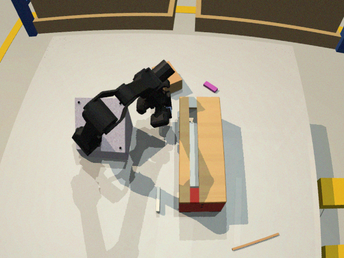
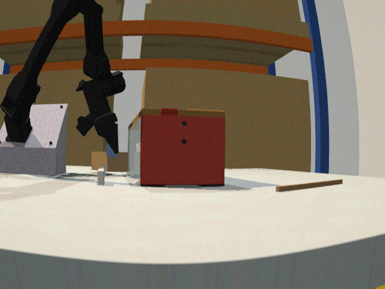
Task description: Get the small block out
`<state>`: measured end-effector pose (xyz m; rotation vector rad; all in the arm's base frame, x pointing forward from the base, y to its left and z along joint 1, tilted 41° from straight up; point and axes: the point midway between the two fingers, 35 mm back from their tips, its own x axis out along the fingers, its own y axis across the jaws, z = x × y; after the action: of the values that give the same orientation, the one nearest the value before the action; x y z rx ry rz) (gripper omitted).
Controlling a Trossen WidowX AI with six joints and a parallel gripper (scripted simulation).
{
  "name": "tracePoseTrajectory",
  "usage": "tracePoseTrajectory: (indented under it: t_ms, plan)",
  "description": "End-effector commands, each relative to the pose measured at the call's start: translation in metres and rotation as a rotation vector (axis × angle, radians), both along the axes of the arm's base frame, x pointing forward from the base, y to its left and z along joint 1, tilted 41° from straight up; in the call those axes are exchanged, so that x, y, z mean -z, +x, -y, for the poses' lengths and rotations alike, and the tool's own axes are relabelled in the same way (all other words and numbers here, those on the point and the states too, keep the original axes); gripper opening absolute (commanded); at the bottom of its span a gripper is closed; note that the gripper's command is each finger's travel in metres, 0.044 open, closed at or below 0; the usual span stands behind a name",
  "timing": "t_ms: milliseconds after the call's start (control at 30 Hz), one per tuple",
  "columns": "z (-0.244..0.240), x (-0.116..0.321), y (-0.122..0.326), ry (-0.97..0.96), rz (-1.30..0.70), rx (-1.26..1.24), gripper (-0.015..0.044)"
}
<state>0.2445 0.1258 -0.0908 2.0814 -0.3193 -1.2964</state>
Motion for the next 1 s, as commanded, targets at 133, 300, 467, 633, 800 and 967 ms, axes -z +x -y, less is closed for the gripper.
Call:
tracePoseTrajectory:
  t_ms: [133, 300, 467, 633, 800, 967]
  plan:
    - [-0.015, -0.019, -0.004, 0.008, -0.02, -0.021, 0.0]
    - [-0.031, -0.039, -0.011, 0.01, -0.08, -0.113, 0.0]
    - [-0.046, -0.059, -0.02, 0.007, -0.139, -0.216, 0.0]
    - [-0.059, -0.079, -0.03, 0.0, -0.196, -0.325, 0.0]
    - [-0.066, -0.093, -0.038, -0.005, -0.234, -0.402, 0.0]
    - [-0.066, -0.093, -0.038, -0.005, -0.234, -0.402, 0.0]
